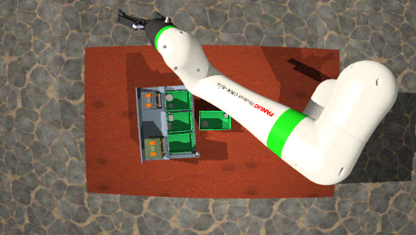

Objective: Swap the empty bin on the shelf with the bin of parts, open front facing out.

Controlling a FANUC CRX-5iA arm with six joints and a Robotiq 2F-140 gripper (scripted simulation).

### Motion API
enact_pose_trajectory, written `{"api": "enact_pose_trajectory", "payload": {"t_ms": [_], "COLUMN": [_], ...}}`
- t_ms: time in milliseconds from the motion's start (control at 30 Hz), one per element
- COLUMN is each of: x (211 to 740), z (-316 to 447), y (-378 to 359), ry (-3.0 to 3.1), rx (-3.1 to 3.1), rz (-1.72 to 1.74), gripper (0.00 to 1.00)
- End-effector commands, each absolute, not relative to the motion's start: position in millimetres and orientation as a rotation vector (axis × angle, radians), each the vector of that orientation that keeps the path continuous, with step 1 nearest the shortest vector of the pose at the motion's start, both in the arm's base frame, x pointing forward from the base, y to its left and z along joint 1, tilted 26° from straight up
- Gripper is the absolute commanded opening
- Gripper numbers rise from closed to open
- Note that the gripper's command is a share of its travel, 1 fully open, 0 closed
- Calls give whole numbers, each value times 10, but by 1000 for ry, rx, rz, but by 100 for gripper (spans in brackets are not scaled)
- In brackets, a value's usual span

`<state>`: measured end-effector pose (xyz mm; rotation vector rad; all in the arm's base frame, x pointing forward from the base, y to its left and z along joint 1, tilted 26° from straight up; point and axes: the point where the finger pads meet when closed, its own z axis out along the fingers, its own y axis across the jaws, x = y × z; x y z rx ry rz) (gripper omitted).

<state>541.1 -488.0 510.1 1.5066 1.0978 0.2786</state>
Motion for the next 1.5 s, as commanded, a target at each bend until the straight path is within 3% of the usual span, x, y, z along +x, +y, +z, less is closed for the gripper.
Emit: {"api": "enact_pose_trajectory", "payload": {"t_ms": [0,333,800,1467], "x": [5258,4849,4509,3963], "z": [5099,5022,3472,2055], "y": [-4993,-5273,-5390,-5249], "ry": [1104,1150,1497,1887], "rx": [1487,1452,1397,1226], "rz": [202,-7,-393,-746], "gripper": [100,100,100,100]}}
